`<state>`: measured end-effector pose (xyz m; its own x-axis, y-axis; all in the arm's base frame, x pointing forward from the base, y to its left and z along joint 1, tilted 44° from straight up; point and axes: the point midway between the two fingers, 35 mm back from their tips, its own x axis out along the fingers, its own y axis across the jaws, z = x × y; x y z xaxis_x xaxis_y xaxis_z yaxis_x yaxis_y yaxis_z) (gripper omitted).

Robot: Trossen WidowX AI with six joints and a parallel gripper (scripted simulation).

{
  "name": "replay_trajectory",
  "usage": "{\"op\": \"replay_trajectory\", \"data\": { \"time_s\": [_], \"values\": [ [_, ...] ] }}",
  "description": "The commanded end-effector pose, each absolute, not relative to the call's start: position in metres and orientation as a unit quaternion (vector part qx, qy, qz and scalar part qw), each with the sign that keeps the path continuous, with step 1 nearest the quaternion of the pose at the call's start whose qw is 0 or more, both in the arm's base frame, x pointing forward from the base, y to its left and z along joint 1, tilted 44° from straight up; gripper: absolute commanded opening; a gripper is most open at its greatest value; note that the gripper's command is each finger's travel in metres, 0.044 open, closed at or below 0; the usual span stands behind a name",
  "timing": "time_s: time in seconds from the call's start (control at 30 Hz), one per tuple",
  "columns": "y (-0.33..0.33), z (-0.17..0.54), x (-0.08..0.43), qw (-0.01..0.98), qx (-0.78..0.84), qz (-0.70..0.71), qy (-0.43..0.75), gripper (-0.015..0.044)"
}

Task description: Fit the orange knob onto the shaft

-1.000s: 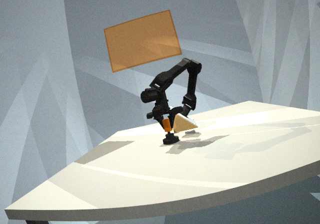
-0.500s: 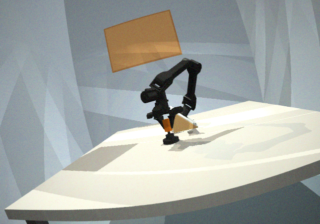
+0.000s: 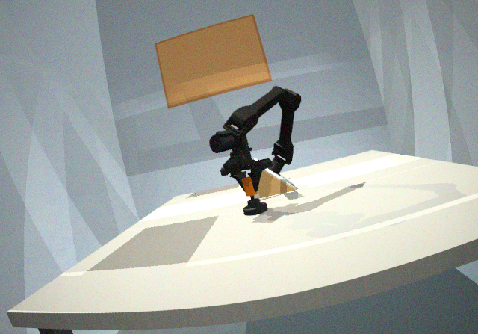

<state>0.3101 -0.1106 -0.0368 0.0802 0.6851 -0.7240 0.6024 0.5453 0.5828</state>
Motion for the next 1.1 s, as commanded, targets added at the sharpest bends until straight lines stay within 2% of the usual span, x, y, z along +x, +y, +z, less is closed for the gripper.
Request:
{"op": "replay_trajectory", "data": {
  "time_s": [0.0,0.87,1.07],
  "values": [
    [-0.1101,-0.0374,0.3094,0.558,0.479,0.032,0.677,0.0000],
    [-0.1122,-0.0360,0.3096,0.558,0.479,0.031,0.677,0.0000],
    [-0.1127,-0.0360,0.3105,0.515,0.524,-0.026,0.678,0.0000]
  ]
}}
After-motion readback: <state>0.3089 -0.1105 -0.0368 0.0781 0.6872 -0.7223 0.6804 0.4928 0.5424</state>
